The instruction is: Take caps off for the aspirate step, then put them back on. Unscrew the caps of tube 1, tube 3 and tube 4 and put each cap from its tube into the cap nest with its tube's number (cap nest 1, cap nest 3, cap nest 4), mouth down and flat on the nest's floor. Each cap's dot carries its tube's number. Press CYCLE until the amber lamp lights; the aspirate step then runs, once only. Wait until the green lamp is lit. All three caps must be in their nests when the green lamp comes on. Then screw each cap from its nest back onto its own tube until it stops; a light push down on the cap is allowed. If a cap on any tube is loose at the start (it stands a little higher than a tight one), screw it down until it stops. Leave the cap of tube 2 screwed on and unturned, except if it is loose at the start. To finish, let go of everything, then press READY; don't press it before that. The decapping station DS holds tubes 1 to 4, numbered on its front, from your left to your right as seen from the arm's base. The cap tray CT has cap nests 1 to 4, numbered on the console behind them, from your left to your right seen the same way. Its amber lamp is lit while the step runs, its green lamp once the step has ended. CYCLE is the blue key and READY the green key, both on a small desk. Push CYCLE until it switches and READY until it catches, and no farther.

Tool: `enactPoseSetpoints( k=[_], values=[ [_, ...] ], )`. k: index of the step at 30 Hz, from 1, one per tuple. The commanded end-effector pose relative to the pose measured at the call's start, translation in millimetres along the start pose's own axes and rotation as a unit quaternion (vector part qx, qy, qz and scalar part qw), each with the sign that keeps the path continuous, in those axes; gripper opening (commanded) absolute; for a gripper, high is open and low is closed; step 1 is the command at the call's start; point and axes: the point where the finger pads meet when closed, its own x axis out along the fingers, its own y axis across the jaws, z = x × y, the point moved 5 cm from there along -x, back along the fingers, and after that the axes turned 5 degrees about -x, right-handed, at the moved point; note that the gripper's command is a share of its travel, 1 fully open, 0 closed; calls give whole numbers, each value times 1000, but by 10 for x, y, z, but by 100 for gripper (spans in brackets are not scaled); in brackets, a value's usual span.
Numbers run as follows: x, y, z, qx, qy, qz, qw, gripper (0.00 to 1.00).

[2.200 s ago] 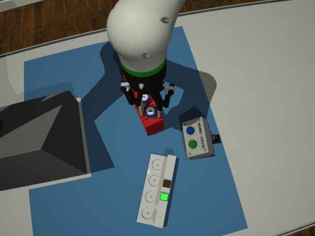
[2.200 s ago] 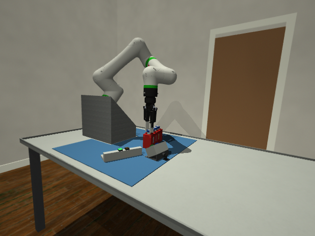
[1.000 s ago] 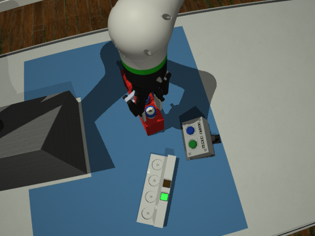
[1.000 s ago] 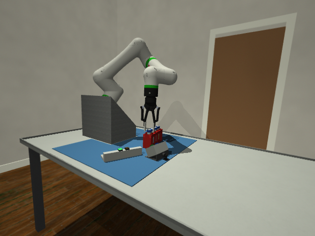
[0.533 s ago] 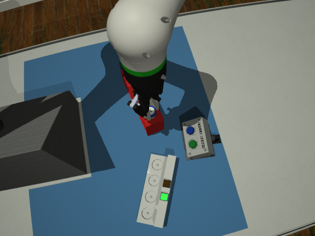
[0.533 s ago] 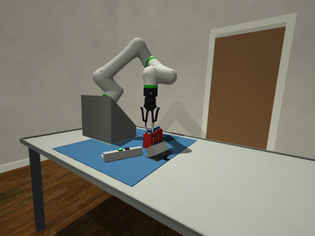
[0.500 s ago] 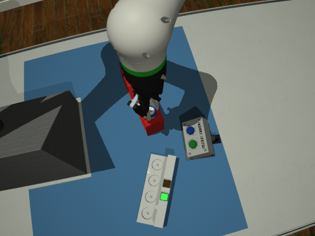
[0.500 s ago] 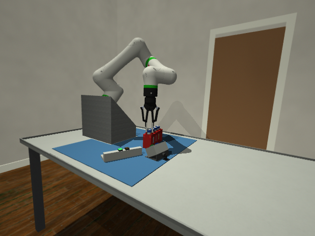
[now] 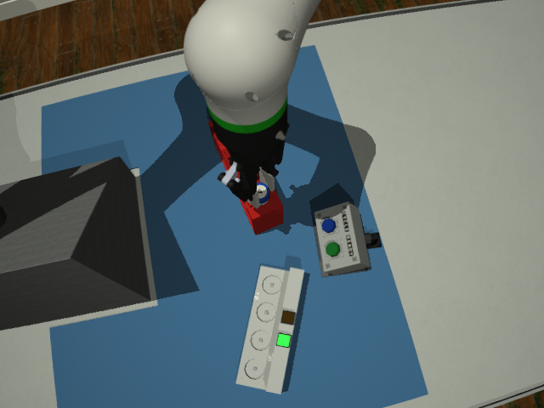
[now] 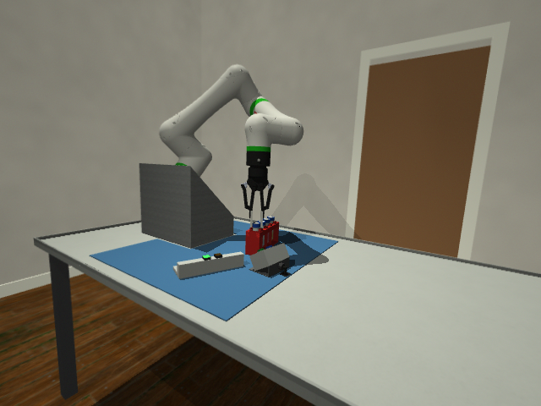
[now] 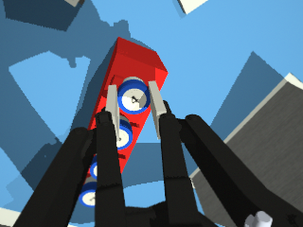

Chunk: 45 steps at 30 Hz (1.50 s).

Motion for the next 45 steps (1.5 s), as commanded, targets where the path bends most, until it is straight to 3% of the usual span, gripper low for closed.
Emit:
enactPoseSetpoints(
  k=[1,5,8,17,19,26,27,39,42,43,44,45],
  values=[
    [1,-1,-1,117,0,1,993,0],
    [2,-1,-1,167,1,1,986,0],
    [4,-1,-1,240,1,1,971,0],
    [7,-1,-1,428,1,1,904,0],
    [8,-1,-1,472,1,1,882,0],
    [8,-1,-1,472,1,1,882,0],
    [8,-1,-1,472,1,1,882,35],
    [8,-1,-1,472,1,1,882,35],
    [4,-1,-1,358,1,1,934,35],
    [4,-1,-1,358,1,1,934,35],
    [4,-1,-1,327,1,1,945,35],
    [4,-1,-1,319,1,1,948,35]
  ],
)
